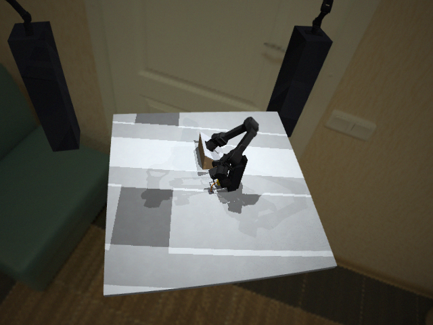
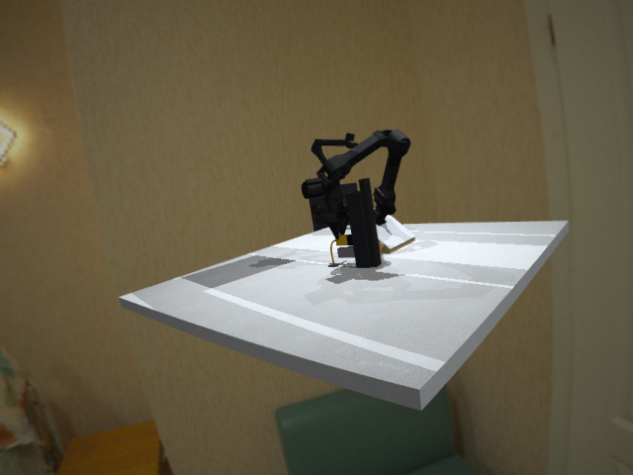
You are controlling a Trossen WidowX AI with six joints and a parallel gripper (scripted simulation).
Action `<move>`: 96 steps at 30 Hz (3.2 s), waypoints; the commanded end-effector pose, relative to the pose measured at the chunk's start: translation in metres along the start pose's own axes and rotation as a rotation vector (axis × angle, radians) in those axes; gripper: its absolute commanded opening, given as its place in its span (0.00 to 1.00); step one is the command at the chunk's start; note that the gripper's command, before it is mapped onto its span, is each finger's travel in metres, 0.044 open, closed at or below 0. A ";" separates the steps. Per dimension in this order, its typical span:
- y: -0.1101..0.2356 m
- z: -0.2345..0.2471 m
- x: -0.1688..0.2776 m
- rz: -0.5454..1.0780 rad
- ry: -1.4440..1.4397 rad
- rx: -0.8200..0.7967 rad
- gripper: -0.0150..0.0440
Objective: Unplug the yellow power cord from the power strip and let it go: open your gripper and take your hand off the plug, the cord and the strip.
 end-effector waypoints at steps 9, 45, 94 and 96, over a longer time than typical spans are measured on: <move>-0.002 0.000 0.000 0.000 -0.001 0.001 0.35; 0.003 0.013 -0.044 -0.003 -0.004 0.000 0.25; 0.013 0.025 -0.112 -0.002 -0.005 0.000 1.00; 0.013 0.025 -0.112 -0.002 -0.005 0.000 1.00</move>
Point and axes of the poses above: the point midway between the two fingers, 35 mm back from their tips, its own y axis back along the fingers, its own z axis across the jaws, x = y × z, the point moved 6 cm from there along y, back along the fingers, and after that the axes turned 14 degrees about -y, right-handed, at the moved point
